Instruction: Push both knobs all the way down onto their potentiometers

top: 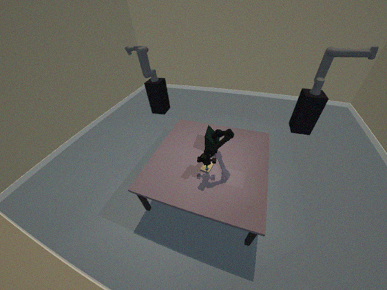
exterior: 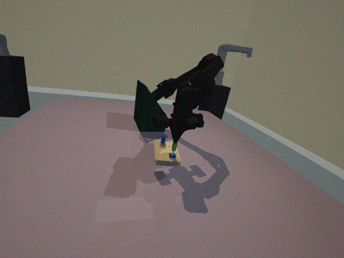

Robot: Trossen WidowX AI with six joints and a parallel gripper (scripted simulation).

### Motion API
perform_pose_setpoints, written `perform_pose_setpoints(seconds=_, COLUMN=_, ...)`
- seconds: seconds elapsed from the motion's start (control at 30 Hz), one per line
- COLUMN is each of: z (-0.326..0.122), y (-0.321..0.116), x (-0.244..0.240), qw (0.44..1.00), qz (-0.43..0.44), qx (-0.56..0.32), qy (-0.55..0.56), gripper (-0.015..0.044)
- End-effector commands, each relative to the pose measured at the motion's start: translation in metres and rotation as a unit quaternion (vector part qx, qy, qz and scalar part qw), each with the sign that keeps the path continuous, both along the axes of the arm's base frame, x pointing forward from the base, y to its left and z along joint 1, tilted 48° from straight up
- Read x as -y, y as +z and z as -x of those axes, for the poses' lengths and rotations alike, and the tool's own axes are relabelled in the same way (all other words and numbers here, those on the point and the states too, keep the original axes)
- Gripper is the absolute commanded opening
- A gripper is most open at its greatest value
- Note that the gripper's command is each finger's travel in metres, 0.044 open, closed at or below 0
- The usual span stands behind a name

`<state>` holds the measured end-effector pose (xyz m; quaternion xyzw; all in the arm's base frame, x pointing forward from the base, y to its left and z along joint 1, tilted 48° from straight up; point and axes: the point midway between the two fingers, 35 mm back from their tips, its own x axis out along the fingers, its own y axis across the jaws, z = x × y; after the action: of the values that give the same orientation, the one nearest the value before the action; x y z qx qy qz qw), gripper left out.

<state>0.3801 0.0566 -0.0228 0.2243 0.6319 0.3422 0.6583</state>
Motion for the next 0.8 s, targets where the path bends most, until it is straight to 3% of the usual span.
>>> perform_pose_setpoints(seconds=0.0, z=-0.0007, y=-0.0007, x=-0.0030, qw=1.000, qz=-0.002, qx=0.001, qy=0.001, gripper=0.0000)
perform_pose_setpoints(seconds=0.77, z=-0.0004, y=-0.0067, x=-0.0097, qw=1.000, qz=-0.002, qx=0.001, qy=0.001, gripper=0.0000)
